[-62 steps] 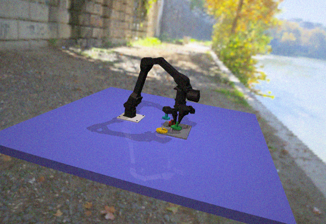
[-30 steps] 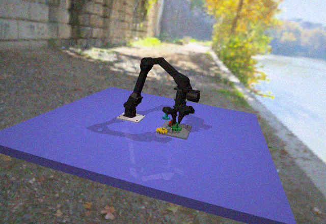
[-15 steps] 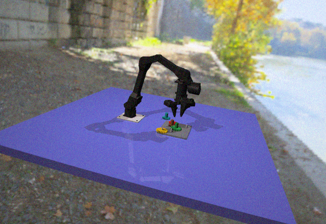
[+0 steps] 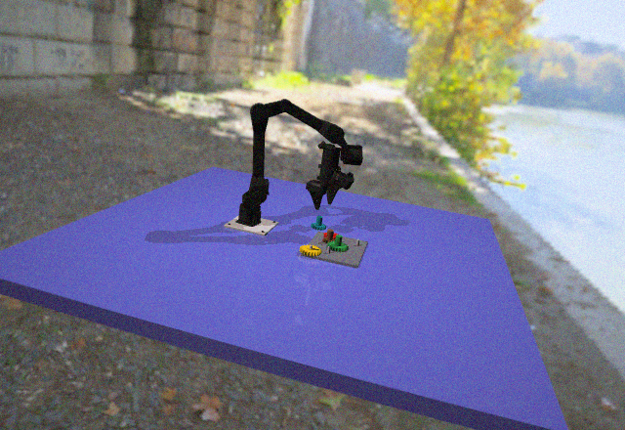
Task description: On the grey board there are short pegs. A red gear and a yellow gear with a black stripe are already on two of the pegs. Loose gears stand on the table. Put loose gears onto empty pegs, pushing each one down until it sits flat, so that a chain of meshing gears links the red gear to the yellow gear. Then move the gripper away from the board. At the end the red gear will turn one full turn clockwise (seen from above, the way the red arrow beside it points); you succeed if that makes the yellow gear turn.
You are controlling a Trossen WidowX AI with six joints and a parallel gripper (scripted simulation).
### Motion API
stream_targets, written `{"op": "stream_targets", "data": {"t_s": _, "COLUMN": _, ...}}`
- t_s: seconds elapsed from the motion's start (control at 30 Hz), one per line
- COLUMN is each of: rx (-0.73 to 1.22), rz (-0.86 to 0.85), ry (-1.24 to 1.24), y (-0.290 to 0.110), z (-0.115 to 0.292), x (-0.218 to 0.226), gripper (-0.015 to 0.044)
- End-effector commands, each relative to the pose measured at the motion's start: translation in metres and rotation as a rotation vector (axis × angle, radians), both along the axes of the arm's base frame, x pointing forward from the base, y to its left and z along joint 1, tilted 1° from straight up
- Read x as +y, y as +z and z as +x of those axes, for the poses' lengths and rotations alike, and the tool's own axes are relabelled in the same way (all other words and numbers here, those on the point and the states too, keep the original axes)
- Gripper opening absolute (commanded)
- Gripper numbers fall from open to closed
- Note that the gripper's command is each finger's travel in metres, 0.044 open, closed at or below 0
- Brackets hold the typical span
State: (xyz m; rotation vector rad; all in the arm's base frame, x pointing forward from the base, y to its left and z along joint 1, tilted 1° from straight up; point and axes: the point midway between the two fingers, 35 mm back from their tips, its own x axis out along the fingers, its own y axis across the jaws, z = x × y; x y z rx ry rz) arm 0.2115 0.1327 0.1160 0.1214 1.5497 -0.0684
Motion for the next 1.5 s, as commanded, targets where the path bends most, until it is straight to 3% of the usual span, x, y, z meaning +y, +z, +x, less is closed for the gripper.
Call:
{"op": "stream_targets", "data": {"t_s": 0.0, "rx": -0.006, "rz": 0.003, "ry": 0.022, "y": 0.0, "z": -0.008, "x": 0.002, "gripper": 0.044}}
{"op": "stream_targets", "data": {"t_s": 1.13, "rx": -0.006, "rz": 0.002, "ry": 0.022, "y": -0.05, "z": -0.007, "x": 0.003, "gripper": 0.044}}
{"op": "stream_targets", "data": {"t_s": 1.47, "rx": -0.006, "rz": 0.002, "ry": 0.022, "y": -0.05, "z": -0.007, "x": 0.003, "gripper": 0.0177}}
